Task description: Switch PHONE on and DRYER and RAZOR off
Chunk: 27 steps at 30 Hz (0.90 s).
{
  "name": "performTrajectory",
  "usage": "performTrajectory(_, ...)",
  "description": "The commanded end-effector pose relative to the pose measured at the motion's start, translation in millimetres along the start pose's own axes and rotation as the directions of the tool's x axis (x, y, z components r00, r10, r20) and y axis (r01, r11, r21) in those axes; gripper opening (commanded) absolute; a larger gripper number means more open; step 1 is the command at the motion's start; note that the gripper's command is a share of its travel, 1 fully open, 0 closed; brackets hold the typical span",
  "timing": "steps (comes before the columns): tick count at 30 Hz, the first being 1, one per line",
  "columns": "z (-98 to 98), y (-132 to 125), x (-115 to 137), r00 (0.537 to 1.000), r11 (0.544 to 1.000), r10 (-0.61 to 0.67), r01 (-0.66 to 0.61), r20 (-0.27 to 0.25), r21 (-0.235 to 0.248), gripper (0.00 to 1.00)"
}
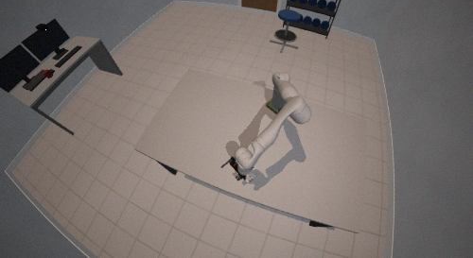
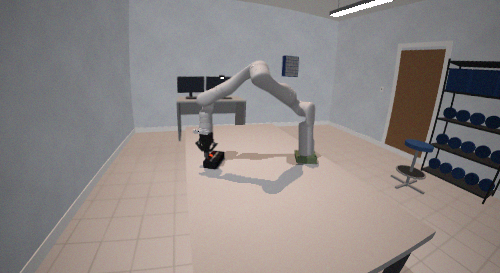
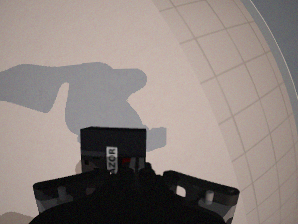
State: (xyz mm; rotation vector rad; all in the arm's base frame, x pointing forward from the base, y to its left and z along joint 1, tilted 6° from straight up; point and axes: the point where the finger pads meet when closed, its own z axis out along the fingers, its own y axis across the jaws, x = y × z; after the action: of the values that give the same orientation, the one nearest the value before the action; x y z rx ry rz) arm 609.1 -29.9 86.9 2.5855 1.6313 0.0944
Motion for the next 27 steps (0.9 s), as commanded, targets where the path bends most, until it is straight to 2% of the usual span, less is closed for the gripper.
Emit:
performTrajectory(1, 2.1, 1, -1, 1.0, 1.0, -0.004, 0.004, -0.001, -0.003, 0.0)
performTrajectory(10, -0.8, 1, 0, 1.0, 1.0, -0.005, 0.005, -0.001, -0.004, 0.0)
performTrajectory(27, -37.4, 2, 1, 1.0, 1.0, -0.008, 0.008, -0.001, -0.006, 0.0)
